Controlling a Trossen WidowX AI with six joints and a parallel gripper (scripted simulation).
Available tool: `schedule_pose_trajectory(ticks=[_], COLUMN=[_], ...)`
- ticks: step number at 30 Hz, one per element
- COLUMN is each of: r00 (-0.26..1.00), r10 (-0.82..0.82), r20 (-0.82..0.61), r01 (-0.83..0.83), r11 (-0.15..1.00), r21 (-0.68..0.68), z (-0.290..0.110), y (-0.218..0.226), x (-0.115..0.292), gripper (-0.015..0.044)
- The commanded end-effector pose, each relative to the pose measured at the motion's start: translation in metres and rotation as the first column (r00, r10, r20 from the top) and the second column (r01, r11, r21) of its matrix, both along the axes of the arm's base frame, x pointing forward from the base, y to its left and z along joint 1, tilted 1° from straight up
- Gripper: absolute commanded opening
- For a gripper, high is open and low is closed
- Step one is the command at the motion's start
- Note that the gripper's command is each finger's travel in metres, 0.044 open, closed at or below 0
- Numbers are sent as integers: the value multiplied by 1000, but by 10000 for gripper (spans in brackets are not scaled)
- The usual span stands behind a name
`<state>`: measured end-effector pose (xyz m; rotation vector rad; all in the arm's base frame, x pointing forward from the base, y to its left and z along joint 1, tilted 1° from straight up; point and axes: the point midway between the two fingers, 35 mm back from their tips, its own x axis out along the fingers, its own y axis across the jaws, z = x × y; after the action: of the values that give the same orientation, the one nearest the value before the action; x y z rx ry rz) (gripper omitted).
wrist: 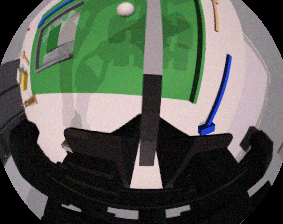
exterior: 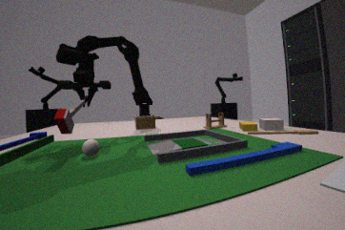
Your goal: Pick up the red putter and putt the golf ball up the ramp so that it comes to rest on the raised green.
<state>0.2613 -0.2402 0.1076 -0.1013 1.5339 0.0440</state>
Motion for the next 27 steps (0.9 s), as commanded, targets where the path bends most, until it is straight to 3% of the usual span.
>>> schedule_pose_trajectory(ticks=[1, 27], r00=[1000, 1000], r10=[-7, -7], r20=[-5, -6], r01=[7, 7], r11=[1000, 1000], r21=[7, 7], z=[-20, -56], y=[0, 0], x=[-1, 0], gripper=[0, 0])
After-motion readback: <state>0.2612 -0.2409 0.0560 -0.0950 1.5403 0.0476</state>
